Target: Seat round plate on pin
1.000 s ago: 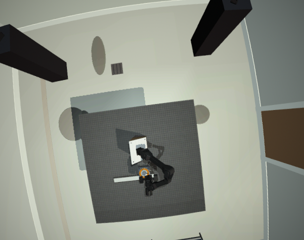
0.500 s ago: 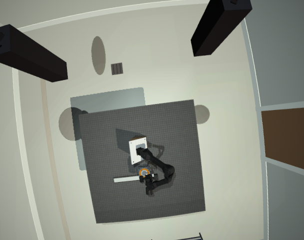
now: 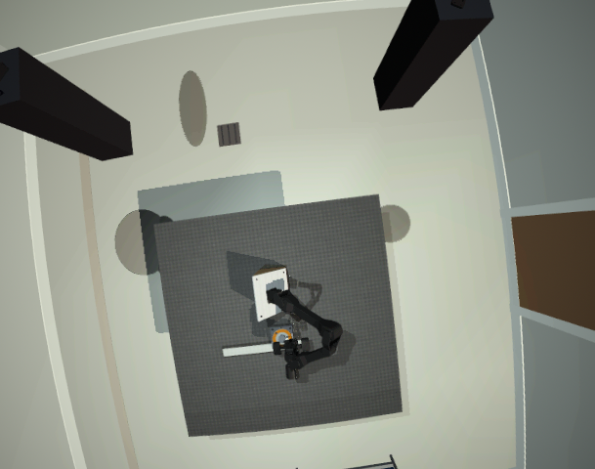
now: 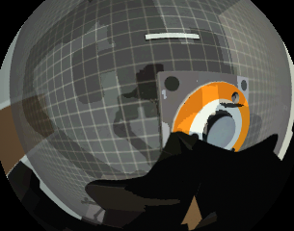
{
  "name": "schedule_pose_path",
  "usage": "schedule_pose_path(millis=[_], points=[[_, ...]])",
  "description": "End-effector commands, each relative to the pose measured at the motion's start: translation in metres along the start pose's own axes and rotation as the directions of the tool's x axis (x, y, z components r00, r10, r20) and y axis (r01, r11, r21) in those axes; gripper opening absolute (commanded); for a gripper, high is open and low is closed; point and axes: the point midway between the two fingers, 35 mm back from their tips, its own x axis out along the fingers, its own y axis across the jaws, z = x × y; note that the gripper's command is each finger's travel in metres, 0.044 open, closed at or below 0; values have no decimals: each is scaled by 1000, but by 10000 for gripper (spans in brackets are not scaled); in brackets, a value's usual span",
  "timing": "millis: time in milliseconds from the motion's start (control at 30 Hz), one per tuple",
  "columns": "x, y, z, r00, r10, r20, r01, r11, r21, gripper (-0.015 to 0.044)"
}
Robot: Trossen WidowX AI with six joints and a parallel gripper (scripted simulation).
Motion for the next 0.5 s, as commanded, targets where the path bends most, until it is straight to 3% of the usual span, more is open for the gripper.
schedule_pose_path(millis=[0, 467], points=[[2, 0, -8, 1000, 1, -13, -1, 1000, 14, 0], [2, -1, -16, 1000, 1, -14, -1, 1000, 14, 0]])
